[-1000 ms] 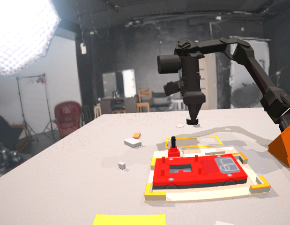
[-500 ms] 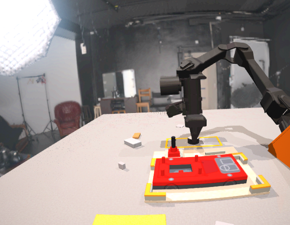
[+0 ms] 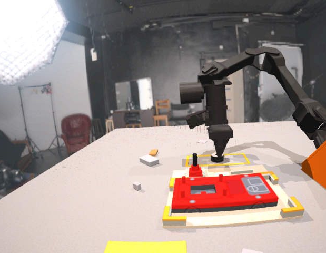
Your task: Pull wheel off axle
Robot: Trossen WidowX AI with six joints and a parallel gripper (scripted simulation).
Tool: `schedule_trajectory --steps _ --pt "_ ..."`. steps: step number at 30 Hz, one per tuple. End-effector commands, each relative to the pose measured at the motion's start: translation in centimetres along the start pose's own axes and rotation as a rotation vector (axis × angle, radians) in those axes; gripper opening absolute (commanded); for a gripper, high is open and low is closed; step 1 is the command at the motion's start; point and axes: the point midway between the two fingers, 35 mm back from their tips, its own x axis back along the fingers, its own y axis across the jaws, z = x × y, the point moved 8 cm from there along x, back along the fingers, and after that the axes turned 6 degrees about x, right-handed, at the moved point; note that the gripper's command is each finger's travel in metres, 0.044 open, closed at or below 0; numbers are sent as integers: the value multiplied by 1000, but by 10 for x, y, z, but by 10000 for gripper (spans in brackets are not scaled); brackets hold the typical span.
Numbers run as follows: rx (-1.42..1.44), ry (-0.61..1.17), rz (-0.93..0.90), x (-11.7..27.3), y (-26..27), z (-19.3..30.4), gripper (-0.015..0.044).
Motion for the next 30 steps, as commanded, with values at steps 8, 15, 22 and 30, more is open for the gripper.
schedule_trajectory --steps 8,15,22,30 --pt "8 -25 0 48 7 4 352" --pt "7 -12 -2 90 45 69 440" --pt "3 -11 2 93 47 76 440" --pt "3 -11 2 93 47 76 440"
